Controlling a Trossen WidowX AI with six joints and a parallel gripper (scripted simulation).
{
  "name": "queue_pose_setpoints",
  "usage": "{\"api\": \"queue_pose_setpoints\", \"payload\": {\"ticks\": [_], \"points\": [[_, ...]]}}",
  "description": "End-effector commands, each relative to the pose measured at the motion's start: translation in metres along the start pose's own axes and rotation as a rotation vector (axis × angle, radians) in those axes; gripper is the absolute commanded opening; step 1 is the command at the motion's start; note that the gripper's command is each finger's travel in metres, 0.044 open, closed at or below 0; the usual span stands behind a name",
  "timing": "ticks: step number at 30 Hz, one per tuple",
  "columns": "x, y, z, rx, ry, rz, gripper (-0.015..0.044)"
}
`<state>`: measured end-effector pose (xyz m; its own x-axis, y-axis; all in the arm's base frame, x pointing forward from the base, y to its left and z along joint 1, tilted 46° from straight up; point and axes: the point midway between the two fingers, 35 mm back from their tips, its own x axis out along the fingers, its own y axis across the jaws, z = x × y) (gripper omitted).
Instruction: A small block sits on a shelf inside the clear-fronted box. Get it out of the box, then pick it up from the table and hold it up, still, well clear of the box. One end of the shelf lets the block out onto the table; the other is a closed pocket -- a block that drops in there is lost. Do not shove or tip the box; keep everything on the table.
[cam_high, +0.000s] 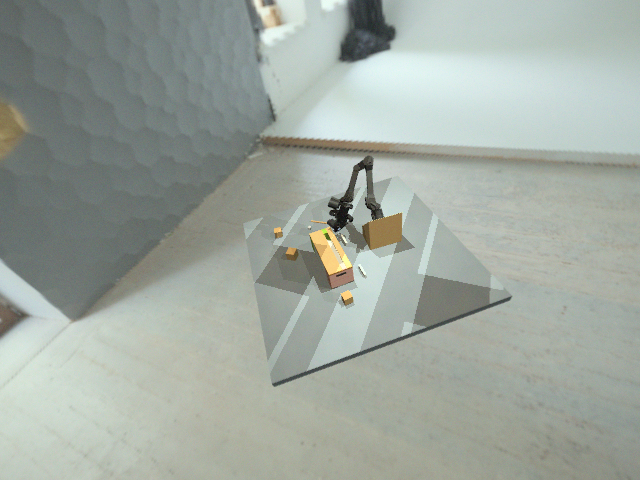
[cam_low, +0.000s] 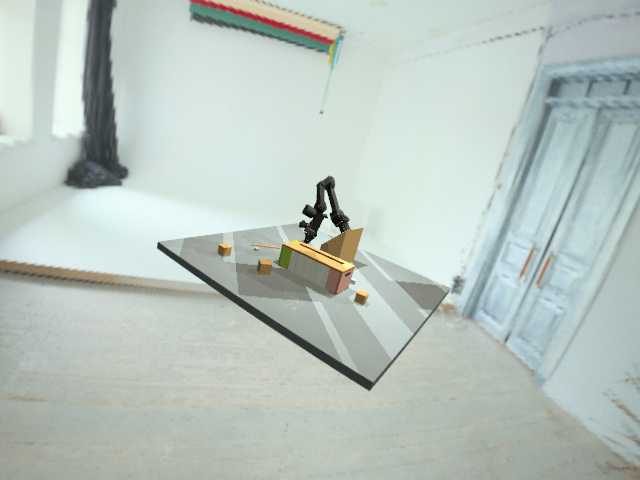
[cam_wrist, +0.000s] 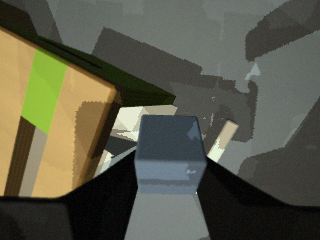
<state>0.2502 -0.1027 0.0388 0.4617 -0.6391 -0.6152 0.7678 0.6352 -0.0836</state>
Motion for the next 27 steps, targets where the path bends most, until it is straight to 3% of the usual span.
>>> {"api": "queue_pose_setpoints", "payload": {"ticks": [1,27], "points": [[-0.003,0.001,0.001,-0.147,-0.007,-0.002,0.0],[-0.019,0.007,0.003,-1.135,-0.032,-0.044,0.0]]}}
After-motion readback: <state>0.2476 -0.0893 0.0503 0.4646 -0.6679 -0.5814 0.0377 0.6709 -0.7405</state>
